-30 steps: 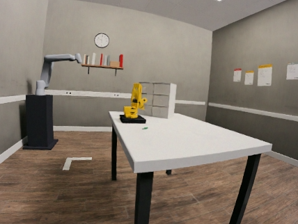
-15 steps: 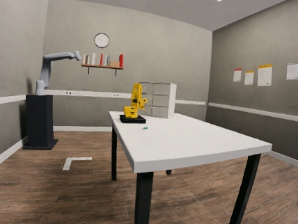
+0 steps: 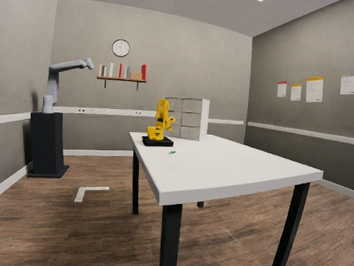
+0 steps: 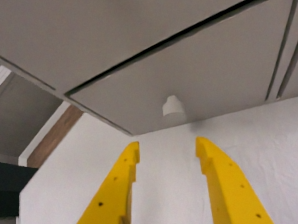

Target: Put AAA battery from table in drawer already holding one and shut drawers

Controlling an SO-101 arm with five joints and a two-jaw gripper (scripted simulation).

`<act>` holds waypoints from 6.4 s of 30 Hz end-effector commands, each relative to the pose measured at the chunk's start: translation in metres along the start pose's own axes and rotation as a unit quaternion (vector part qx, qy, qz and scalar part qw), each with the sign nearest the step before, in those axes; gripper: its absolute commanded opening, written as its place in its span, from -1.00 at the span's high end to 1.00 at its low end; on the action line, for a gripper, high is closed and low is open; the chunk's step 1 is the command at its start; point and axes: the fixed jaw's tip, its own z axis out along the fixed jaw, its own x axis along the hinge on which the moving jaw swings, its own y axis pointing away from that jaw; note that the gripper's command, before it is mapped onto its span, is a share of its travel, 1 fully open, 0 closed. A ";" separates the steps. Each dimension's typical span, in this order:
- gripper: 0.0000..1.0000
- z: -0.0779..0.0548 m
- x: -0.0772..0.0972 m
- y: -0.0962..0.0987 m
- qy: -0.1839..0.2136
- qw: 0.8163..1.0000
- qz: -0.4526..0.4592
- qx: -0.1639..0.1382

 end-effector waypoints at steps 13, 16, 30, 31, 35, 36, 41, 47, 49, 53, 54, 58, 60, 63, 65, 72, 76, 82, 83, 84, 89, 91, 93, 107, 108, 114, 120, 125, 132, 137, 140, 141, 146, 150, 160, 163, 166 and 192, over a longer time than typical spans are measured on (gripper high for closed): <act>0.57 0.014 -0.001 -0.005 -0.004 1.000 0.007 0.007; 0.57 0.021 -0.001 -0.006 -0.005 1.000 0.008 0.008; 0.57 0.030 -0.001 -0.009 -0.006 1.000 0.008 0.010; 0.57 0.030 -0.001 -0.009 -0.006 1.000 0.008 0.010; 0.57 0.036 -0.001 -0.010 -0.007 1.000 0.009 0.011; 0.57 0.036 -0.001 -0.010 -0.007 1.000 0.009 0.011; 0.57 0.036 -0.001 -0.010 -0.007 1.000 0.009 0.011; 0.57 0.036 -0.001 -0.010 -0.007 1.000 0.009 0.011; 0.57 0.036 0.000 -0.011 -0.008 1.000 0.009 0.012; 0.57 0.036 0.000 -0.012 -0.008 1.000 0.009 0.013; 0.57 0.036 0.001 -0.012 -0.008 1.000 0.010 0.013; 0.57 0.036 0.002 -0.014 -0.009 1.000 0.010 0.014; 0.57 0.037 0.002 -0.014 -0.009 1.000 0.010 0.014; 0.57 0.037 0.003 -0.015 -0.010 1.000 0.010 0.015; 0.57 0.037 0.003 -0.015 -0.010 1.000 0.010 0.015; 0.57 0.037 0.003 -0.016 -0.010 1.000 0.011 0.015; 0.57 0.037 0.003 -0.016 -0.010 1.000 0.011 0.015; 0.57 0.037 0.003 -0.016 -0.010 1.000 0.011 0.015; 0.57 0.037 0.003 -0.016 -0.010 1.000 0.011 0.015; 0.57 0.037 0.003 -0.016 -0.010 1.000 0.011 0.015; 0.57 0.037 0.002 -0.016 -0.010 1.000 0.011 0.015; 0.57 0.037 0.002 -0.016 -0.010 1.000 0.011 0.015; 0.57 0.037 0.002 -0.016 -0.010 1.000 0.011 0.015; 0.57 0.037 0.002 -0.015 -0.010 1.000 0.011 0.015; 0.57 0.037 0.002 -0.015 -0.010 1.000 0.011 0.015; 0.57 0.037 0.002 -0.015 -0.010 1.000 0.011 0.015; 0.63 0.037 0.002 -0.015 -0.010 1.000 0.011 0.015; 0.70 0.037 0.002 -0.015 -0.010 1.000 0.011 0.015; 0.79 0.037 0.002 -0.015 -0.010 1.000 0.011 0.015; 0.84 0.037 0.002 -0.015 -0.010 1.000 0.011 0.015; 0.89 0.037 0.002 -0.015 -0.010 1.000 0.011 0.015; 0.90 0.037 0.002 -0.015 -0.010 1.000 0.011 0.015; 0.97 0.037 0.002 -0.015 -0.010 1.000 0.011 0.015; 1.00 0.037 0.002 -0.015 -0.010 1.000 0.011 0.015; 1.00 0.037 0.002 -0.015 -0.010 1.000 0.011 0.015; 1.00 0.037 0.002 -0.015 -0.010 1.000 0.011 0.015; 1.00 0.037 0.002 -0.015 -0.010 1.000 0.011 0.015; 1.00 0.028 0.005 -0.014 -0.011 1.000 0.006 0.011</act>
